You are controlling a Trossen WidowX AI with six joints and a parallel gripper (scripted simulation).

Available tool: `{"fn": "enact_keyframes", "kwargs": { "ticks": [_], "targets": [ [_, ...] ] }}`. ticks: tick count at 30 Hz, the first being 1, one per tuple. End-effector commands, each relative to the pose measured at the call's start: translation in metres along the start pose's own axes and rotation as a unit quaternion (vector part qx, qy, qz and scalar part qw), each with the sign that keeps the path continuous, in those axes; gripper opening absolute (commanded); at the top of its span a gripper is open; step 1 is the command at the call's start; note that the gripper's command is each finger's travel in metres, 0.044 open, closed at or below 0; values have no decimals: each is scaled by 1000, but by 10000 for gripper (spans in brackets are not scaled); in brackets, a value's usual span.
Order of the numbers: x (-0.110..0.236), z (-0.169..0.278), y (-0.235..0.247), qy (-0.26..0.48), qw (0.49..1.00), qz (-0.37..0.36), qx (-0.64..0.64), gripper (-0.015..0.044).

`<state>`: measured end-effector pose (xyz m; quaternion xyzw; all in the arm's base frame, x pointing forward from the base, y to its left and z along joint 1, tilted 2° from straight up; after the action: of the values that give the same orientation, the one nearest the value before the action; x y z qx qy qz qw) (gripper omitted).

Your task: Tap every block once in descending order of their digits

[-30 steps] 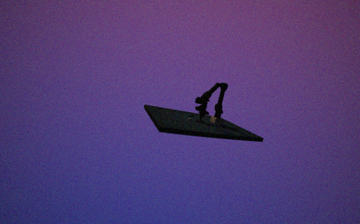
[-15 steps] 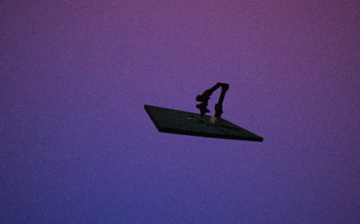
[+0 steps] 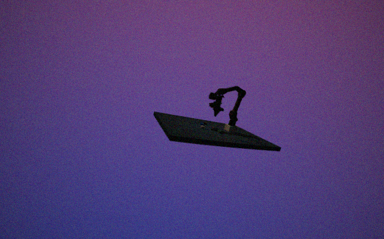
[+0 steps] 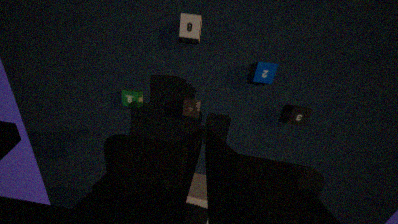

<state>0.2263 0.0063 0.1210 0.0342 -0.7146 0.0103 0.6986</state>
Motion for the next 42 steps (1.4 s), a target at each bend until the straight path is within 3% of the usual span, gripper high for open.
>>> {"fn": "enact_keyframes", "kwargs": {
  "ticks": [1,12,17,23,42],
  "targets": [
    [4,-15,-38,-14,1000,1,-4,20],
    [5,-4,-173,0,1000,9,-2,20],
    [2,-4,-176,1,1000,9,-2,20],
    [-74,-4,-177,1,1000,9,-2,20],
    [-95,-4,-177,1,1000,9,-2,20]
  ]
}}
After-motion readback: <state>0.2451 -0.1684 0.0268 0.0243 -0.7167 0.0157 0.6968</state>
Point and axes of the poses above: the point midway between the two fingers, 35 mm back from their tips, its own x axis back along the fingers, its own y axis across the jaws, z = x × y, the point moved 2 cm from there along x, back along the fingers, and after that the axes turned 2 degrees about x, right-handed, at the moved point
